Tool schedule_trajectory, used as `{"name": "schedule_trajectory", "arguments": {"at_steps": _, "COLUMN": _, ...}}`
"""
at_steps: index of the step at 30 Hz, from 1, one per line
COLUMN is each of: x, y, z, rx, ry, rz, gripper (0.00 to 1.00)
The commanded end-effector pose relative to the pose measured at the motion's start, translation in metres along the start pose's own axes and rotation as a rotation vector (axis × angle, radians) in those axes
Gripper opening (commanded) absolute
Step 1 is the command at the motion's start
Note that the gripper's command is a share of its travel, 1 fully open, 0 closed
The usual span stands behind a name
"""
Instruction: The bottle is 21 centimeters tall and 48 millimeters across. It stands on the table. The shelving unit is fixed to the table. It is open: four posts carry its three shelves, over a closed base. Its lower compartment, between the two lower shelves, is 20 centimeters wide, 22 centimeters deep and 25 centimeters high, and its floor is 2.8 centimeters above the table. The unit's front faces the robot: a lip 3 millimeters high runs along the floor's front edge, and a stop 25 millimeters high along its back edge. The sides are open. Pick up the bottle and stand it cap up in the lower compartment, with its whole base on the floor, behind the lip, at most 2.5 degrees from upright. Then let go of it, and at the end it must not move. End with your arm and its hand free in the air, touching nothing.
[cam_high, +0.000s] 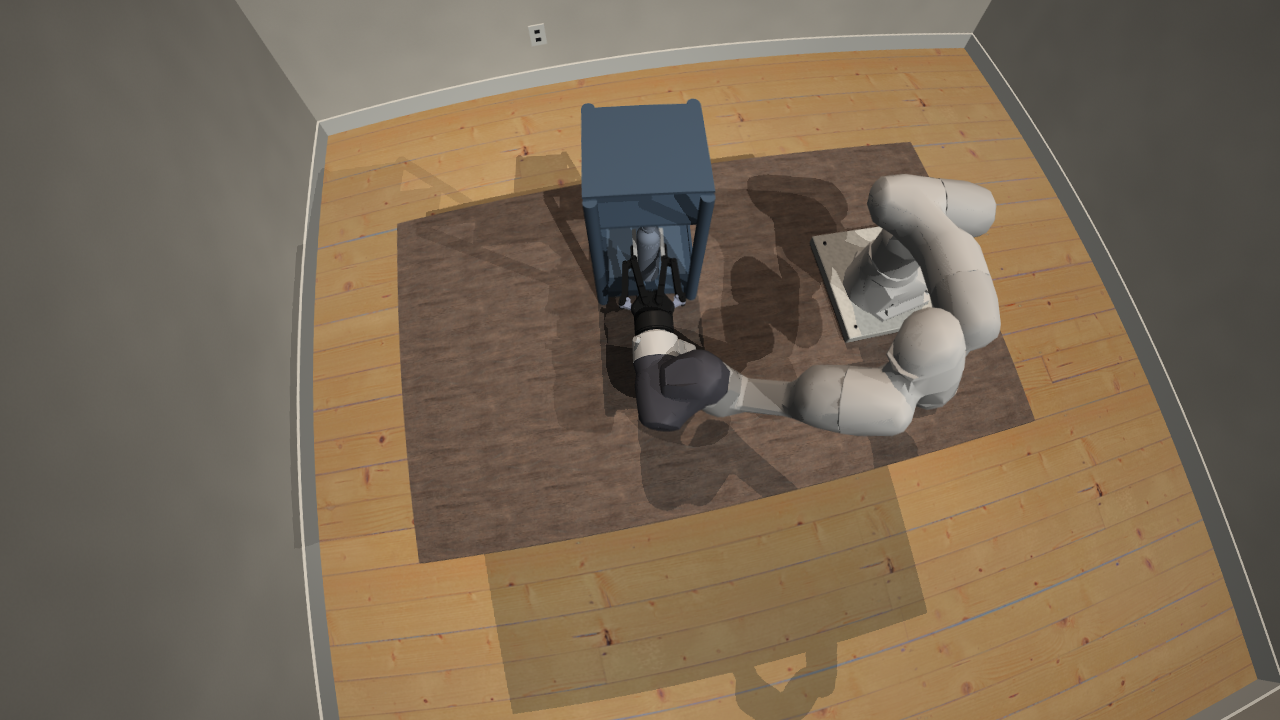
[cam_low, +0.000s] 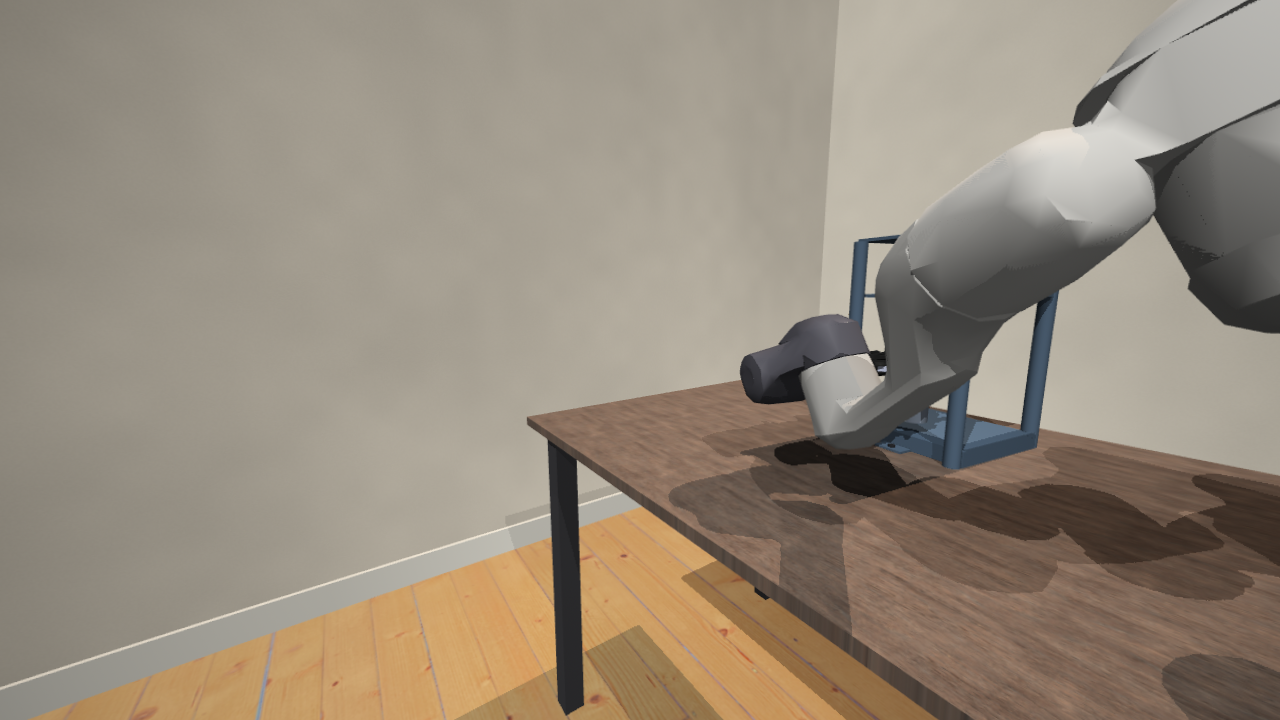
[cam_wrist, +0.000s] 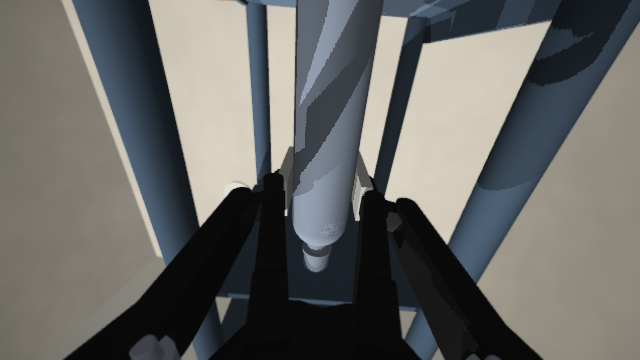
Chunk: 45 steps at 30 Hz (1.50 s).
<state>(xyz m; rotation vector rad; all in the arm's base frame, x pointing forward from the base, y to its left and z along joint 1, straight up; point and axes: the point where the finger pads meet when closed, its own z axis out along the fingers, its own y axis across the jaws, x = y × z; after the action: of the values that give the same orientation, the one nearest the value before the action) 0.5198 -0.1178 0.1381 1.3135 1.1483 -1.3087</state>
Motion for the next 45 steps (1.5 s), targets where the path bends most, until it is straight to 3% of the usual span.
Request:
{"name": "schedule_trajectory", "arguments": {"at_steps": 1, "x": -0.0020, "y": 0.0035, "z": 0.0067, "rx": -0.007, "ry": -0.002, "rz": 0.008, "gripper": 0.00}}
{"name": "schedule_trajectory", "arguments": {"at_steps": 45, "x": -0.0021, "y": 0.0036, "z": 0.0119, "rx": -0.007, "ry": -0.002, "rz": 0.008, "gripper": 0.00}}
